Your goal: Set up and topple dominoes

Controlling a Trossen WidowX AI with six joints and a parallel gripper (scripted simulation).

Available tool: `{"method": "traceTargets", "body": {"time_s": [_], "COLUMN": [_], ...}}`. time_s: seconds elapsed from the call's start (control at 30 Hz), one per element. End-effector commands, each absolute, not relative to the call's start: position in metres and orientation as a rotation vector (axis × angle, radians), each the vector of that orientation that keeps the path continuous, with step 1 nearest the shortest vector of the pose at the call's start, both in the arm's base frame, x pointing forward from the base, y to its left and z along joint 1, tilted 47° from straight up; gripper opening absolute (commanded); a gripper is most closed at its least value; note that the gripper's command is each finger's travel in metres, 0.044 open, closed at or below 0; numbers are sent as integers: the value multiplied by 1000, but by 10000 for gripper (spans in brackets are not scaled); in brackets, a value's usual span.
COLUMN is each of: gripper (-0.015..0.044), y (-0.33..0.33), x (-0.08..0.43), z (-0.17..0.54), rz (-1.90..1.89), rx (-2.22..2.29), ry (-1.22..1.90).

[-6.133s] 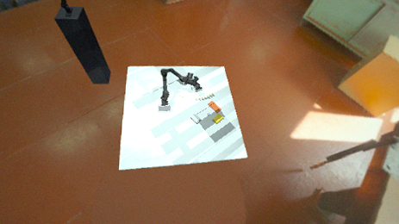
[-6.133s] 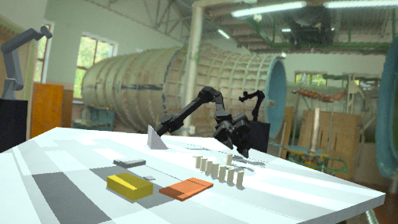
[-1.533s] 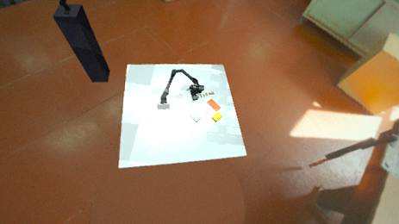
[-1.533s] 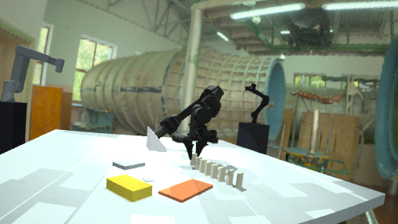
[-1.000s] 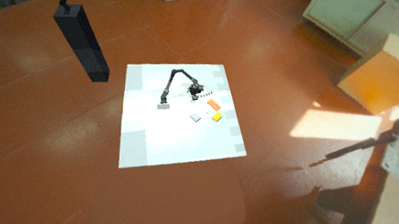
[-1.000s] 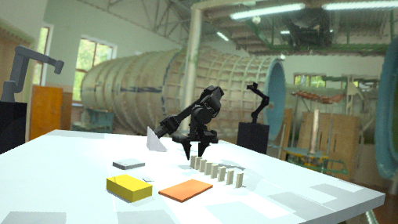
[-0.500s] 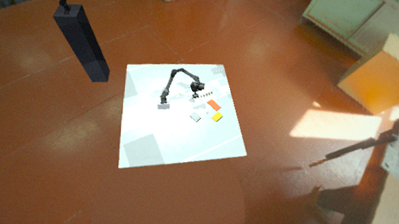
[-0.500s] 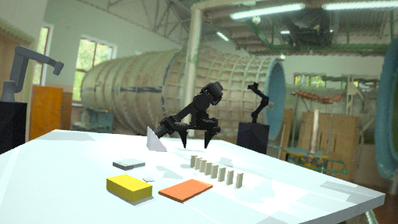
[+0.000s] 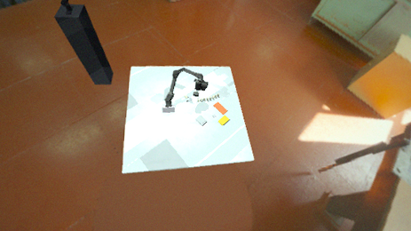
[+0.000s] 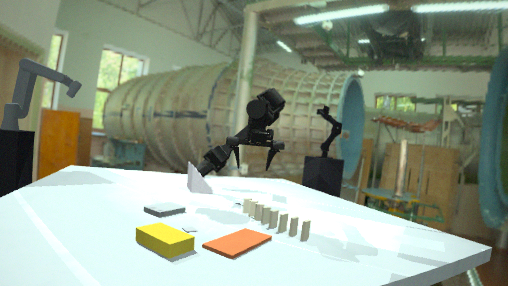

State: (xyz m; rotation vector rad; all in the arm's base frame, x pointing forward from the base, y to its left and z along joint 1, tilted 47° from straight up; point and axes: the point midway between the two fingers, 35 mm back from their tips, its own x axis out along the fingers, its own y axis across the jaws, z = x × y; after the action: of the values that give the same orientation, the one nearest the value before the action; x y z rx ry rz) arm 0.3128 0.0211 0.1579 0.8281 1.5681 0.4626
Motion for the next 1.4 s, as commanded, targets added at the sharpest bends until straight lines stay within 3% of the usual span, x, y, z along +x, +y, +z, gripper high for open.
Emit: {"method": "traceTargets", "body": {"time_s": [0.0, 0.27, 1.37], "gripper": [440, 440, 440], "y": [44, 81, 144], "x": [282, 212, 208], "z": [160, 141, 90], "rz": [275, -178, -184], "rx": [1009, 1391, 1402], "ry": [1644, 1781, 1783]}}
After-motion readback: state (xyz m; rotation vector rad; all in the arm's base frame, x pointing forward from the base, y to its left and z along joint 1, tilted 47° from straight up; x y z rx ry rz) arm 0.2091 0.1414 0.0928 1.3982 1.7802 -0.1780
